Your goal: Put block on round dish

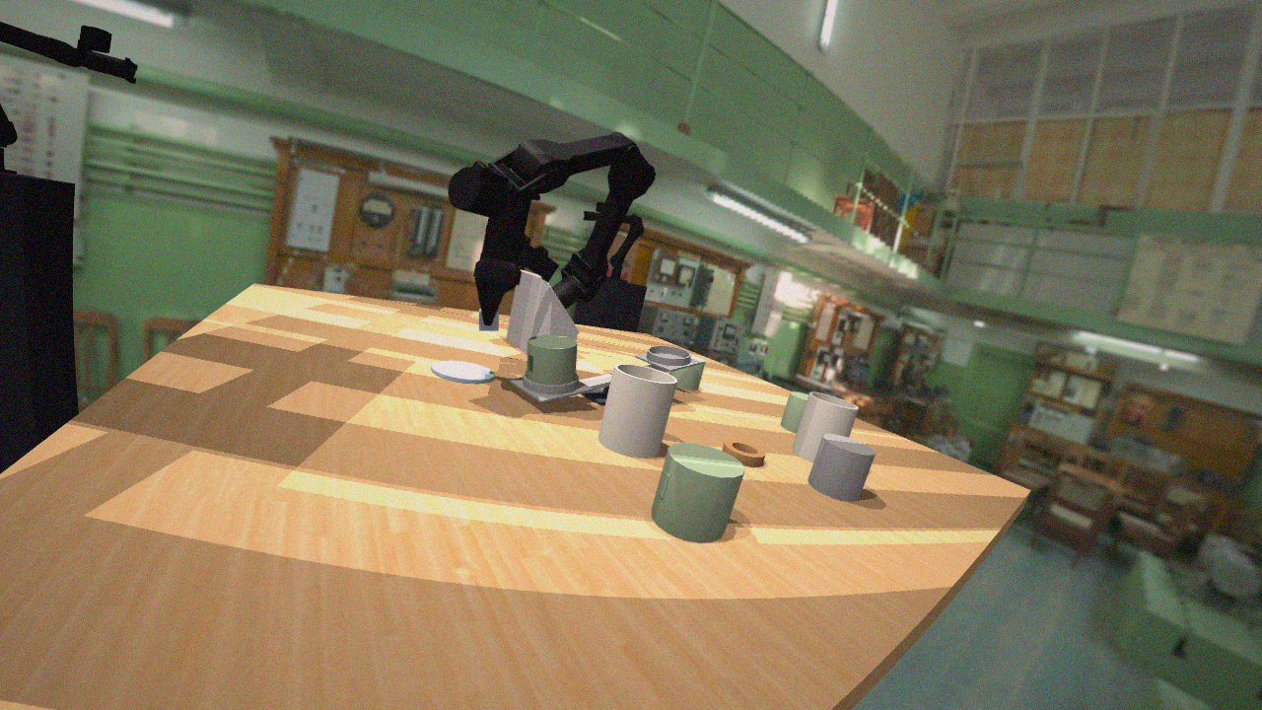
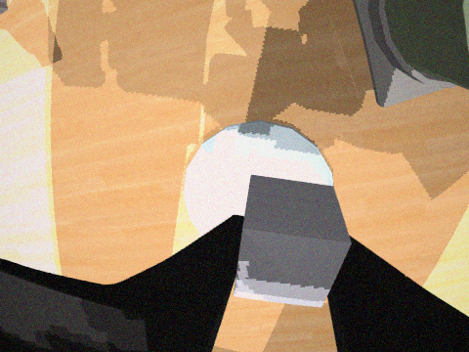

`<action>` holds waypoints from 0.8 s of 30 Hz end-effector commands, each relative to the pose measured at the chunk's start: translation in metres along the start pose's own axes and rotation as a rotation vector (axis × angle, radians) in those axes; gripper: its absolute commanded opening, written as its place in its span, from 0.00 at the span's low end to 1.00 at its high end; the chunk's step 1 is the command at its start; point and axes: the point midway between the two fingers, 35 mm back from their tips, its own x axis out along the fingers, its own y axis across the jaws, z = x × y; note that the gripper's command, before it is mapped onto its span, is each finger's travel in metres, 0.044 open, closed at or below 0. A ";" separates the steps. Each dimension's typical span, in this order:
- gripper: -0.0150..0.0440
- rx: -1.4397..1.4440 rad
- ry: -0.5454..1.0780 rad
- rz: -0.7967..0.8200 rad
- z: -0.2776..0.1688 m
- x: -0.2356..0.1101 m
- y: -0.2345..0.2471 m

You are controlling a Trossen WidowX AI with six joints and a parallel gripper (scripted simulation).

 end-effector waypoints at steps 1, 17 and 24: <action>0.25 -0.014 0.001 -0.002 -0.023 0.011 0.008; 0.25 -0.016 -0.002 -0.002 -0.026 0.055 0.010; 0.25 -0.016 -0.002 -0.002 -0.026 0.060 0.010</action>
